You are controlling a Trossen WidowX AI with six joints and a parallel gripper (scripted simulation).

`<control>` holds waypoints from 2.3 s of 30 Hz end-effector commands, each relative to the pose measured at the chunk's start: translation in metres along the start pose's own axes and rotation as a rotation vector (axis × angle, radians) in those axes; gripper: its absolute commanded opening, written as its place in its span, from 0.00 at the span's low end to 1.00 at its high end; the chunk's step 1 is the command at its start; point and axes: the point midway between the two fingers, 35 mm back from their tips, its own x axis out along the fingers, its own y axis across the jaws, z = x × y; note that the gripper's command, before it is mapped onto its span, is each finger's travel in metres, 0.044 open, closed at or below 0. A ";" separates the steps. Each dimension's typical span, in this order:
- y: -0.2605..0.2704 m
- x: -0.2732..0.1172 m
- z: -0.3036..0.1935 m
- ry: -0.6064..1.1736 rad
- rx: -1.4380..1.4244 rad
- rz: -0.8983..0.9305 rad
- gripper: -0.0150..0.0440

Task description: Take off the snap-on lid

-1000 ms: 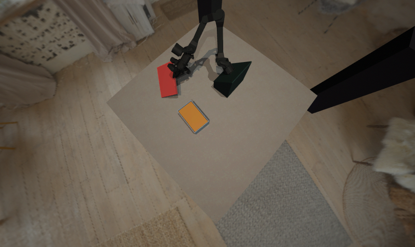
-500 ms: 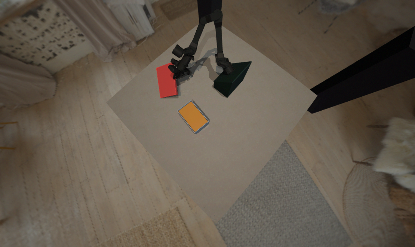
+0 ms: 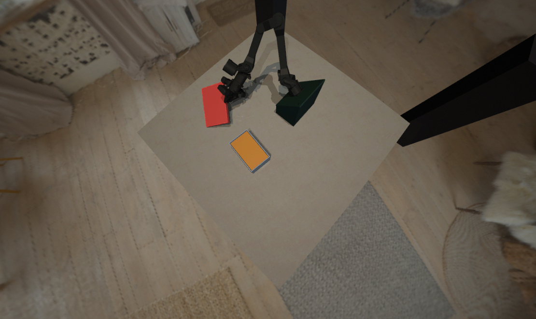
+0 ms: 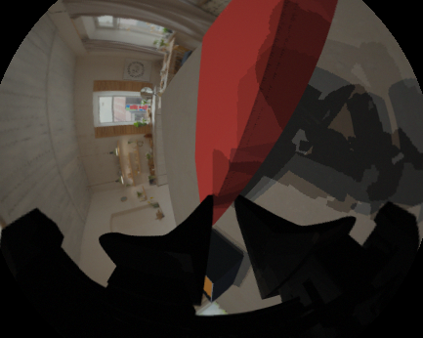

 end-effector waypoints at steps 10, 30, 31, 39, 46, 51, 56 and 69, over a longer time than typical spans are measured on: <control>-0.013 0.008 -0.002 0.003 -0.004 -0.020 0.25; -0.026 0.018 -0.002 0.003 -0.004 -0.020 0.25; -0.027 0.019 -0.002 0.003 -0.004 -0.020 0.25; -0.032 0.023 -0.002 0.003 -0.005 -0.020 0.25; -0.029 0.022 -0.001 0.003 -0.005 -0.020 0.43; -0.029 0.022 -0.001 0.003 -0.005 -0.020 0.65; -0.031 0.020 -0.001 0.003 -0.005 -0.020 0.81; -0.047 -0.001 -0.001 0.004 -0.006 -0.021 1.00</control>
